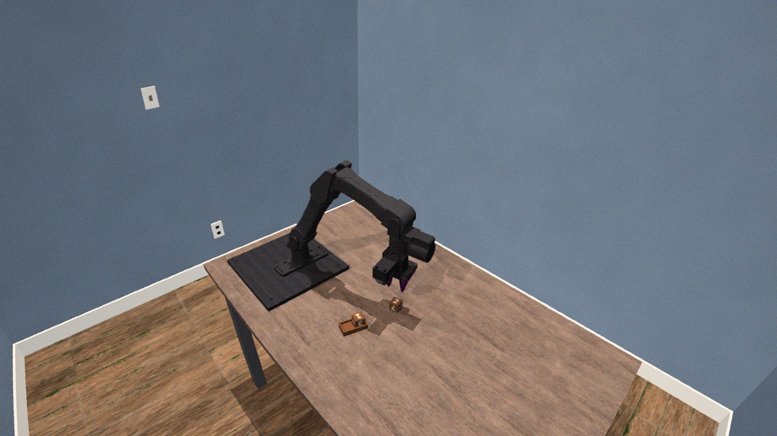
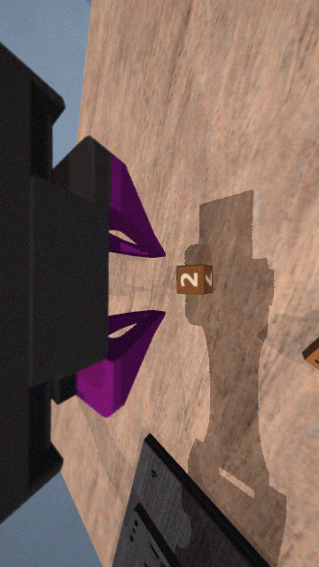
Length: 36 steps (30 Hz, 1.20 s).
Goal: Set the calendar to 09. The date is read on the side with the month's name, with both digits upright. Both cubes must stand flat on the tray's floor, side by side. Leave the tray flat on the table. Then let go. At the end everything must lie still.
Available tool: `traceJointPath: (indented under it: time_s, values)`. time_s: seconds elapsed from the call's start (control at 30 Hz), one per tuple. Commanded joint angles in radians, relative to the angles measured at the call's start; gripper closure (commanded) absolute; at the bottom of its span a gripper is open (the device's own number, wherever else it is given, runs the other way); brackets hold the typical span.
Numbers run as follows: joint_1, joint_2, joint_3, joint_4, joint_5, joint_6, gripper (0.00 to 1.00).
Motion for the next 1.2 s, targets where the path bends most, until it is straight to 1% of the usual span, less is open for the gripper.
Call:
traceJointPath:
  time_s: [0.0, 0.67, 1.17]
  values:
    - [0.000, -0.023, 0.017, -0.003, 0.011, -0.001, 0.53]
    - [0.000, -0.023, 0.014, 0.001, 0.011, -0.001, 0.53]
    - [0.000, -0.020, -0.020, 0.038, 0.011, -0.001, 0.53]
